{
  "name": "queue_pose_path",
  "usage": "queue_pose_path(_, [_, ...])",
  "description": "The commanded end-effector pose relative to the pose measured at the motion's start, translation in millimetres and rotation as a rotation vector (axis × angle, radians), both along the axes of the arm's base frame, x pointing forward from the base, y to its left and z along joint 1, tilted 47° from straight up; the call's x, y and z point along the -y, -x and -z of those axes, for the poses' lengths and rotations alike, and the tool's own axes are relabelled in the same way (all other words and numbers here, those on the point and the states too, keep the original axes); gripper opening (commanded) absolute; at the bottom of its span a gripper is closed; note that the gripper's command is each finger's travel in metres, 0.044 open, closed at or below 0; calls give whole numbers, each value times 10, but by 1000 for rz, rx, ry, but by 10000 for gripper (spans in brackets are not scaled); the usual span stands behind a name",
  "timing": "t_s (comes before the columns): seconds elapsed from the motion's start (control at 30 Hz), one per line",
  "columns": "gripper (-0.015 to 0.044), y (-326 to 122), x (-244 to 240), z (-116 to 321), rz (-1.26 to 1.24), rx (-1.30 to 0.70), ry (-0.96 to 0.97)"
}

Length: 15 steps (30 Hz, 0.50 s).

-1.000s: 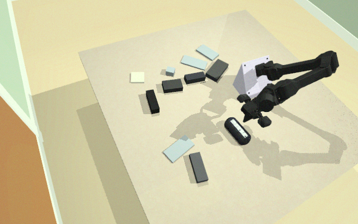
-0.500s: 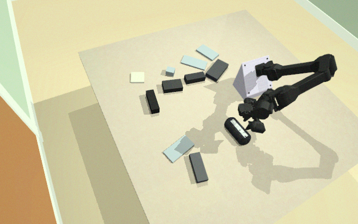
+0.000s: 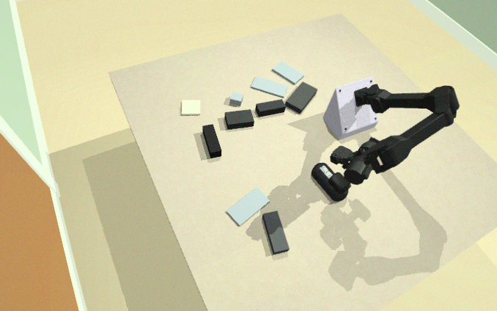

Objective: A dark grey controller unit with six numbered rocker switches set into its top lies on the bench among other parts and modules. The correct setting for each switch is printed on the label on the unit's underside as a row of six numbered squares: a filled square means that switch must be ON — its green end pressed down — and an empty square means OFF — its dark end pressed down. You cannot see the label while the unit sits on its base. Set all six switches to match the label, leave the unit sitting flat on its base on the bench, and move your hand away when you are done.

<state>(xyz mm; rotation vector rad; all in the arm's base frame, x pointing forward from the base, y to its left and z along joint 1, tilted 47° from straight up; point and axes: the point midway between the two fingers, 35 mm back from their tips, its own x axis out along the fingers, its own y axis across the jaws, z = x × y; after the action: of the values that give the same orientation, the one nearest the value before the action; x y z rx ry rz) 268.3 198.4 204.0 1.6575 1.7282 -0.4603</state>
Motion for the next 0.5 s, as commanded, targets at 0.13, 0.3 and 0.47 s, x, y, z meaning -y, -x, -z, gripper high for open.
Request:
queue_pose_path(0.13, [440, -14, -31, -51, 46, -74, -6])
queue_pose_path(0.3, [440, -21, -71, -12, 46, -74, -6])
queue_pose_path(0.47, [440, -30, -130, 44, 46, -74, -6])
